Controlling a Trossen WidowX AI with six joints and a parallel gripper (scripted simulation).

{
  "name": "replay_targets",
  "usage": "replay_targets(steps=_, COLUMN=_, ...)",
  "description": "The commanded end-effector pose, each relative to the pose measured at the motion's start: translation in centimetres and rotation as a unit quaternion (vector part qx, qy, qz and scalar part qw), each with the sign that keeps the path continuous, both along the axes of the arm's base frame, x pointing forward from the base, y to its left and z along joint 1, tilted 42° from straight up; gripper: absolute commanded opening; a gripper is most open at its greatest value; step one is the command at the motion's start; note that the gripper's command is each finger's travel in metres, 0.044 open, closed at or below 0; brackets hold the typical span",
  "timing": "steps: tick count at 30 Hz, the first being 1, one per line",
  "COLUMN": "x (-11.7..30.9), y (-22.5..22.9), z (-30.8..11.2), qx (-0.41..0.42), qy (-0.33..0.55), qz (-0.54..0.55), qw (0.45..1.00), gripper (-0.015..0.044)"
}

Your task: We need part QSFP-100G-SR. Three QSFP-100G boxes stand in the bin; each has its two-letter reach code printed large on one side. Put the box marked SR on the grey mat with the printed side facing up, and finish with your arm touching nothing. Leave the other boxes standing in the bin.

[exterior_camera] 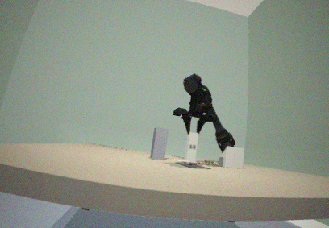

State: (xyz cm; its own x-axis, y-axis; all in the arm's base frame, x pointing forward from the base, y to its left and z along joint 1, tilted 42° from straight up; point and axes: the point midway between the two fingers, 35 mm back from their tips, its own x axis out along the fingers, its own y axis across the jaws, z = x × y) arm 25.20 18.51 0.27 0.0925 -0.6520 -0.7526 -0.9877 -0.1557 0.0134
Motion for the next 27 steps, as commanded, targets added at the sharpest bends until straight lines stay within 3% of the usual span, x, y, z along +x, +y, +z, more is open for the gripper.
replay_targets(steps=1, x=-0.1, y=0.7, z=-0.6, qx=0.001, qy=0.001, qz=-0.002, qw=1.0, gripper=0.0154)
replay_targets(steps=27, x=-1.0, y=4.4, z=-3.9, qx=0.002, qy=0.002, qz=-0.002, qw=1.0, gripper=0.0154)
